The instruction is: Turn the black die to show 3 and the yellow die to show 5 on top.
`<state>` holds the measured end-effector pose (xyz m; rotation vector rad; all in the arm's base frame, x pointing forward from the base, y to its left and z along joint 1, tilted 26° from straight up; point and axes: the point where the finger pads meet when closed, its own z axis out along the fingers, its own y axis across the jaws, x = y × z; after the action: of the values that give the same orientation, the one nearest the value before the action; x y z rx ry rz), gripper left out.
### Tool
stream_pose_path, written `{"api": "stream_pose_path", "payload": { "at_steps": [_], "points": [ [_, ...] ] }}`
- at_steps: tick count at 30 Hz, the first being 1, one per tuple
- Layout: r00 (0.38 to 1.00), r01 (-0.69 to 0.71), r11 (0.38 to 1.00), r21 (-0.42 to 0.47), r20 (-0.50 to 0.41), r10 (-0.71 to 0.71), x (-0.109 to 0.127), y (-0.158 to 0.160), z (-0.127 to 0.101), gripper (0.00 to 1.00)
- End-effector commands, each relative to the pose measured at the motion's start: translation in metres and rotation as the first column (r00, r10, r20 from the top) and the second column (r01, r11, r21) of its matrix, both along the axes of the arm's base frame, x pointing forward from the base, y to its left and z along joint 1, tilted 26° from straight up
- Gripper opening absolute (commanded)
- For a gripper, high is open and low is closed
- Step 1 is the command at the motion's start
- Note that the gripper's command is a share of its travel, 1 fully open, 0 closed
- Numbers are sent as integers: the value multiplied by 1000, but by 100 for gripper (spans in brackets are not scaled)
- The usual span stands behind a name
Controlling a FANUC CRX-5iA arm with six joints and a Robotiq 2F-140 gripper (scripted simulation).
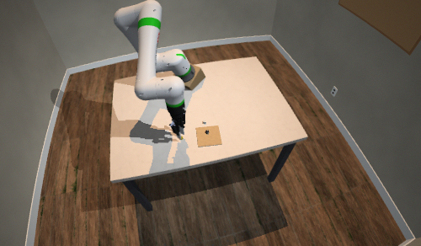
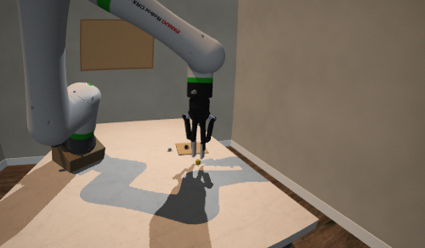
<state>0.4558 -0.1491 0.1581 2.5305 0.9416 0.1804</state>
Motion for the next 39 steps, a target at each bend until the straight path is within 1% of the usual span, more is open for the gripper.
{"api": "stream_pose_path", "payload": {
  "at_steps": [1, 10, 39],
  "points": [
    [1000, 0, 1000, 0, 0, 0, 1, -1, -2, 19],
    [1000, 0, 1000, 0, 0, 0, 2, -2, -5, 19],
    [1000, 0, 1000, 0, 0, 0, 2, -2, -5, 19]
  ]
}}
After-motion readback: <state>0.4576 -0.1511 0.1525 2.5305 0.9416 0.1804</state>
